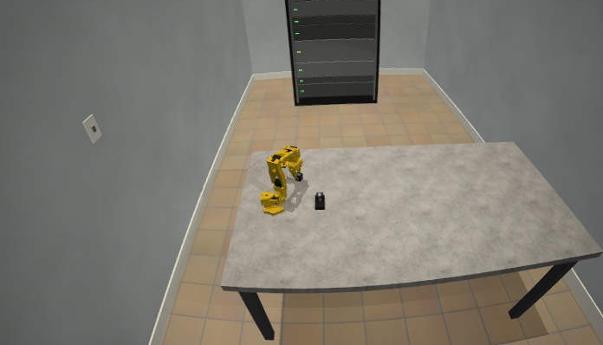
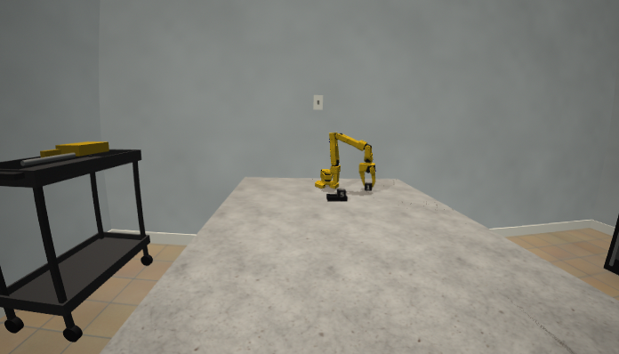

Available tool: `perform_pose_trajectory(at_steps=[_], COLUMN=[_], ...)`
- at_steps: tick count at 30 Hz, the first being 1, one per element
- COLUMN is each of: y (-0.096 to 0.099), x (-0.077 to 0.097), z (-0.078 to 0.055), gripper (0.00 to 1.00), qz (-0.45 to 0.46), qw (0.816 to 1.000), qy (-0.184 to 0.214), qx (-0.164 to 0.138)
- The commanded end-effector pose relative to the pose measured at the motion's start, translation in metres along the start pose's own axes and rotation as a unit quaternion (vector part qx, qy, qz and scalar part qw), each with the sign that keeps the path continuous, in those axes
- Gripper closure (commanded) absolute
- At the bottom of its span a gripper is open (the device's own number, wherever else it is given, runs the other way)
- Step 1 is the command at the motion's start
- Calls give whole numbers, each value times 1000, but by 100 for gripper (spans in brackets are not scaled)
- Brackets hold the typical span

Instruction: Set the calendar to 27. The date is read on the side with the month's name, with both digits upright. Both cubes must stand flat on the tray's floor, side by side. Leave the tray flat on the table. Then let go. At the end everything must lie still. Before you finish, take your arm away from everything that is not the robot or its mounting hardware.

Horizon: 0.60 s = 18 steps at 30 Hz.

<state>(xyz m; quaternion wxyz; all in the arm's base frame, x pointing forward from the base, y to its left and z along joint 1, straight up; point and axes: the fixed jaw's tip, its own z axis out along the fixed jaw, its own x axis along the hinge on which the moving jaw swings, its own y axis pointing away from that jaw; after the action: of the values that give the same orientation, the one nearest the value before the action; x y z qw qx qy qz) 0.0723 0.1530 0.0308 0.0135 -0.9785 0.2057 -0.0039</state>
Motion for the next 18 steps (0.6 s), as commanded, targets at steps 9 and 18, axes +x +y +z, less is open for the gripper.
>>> perform_pose_trajectory(at_steps=[9,18], y=[-2,-2], x=[-2,-2], z=[3,5], gripper=[100,100], qz=[-3,-3], qw=[1000,1000], qy=[-1,-1], qx=[10,10])
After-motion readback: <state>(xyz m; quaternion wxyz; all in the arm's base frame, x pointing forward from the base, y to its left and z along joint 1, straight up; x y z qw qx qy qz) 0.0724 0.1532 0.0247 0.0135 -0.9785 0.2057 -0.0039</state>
